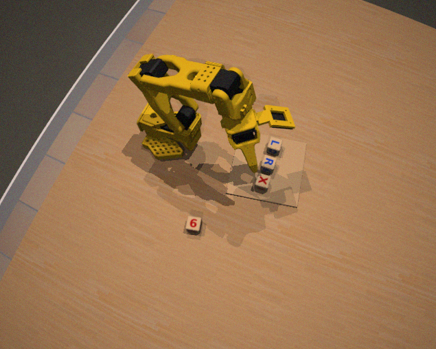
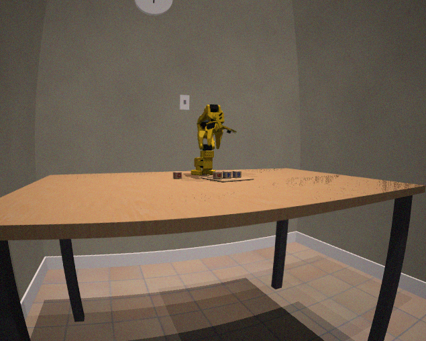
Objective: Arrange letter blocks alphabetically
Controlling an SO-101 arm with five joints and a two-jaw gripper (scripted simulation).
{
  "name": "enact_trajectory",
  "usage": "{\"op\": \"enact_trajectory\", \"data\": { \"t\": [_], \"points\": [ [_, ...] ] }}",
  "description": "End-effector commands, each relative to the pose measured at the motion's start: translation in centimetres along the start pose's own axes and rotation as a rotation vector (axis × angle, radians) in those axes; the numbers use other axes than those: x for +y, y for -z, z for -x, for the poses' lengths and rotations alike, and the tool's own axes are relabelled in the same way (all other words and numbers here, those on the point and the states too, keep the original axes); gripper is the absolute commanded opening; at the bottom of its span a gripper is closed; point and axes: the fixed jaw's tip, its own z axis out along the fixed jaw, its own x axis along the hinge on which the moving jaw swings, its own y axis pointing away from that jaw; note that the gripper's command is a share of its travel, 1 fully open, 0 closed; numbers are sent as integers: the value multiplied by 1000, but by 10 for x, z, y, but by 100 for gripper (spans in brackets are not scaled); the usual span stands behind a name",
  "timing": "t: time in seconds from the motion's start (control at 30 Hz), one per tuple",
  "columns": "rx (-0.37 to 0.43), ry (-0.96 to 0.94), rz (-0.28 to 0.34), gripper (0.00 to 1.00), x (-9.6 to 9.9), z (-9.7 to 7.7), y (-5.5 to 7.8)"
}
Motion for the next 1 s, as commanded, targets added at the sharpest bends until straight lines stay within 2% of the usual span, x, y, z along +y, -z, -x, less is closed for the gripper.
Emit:
{"op": "enact_trajectory", "data": {
  "t": [0.0, 0.47, 0.97],
  "points": [
    [-51, -85, -35, 33, 0, 2, 8],
    [-143, -493, -58, 33, 9, -3, 17],
    [-171, -604, -58, 33, 11, -4, 19]
  ]
}}
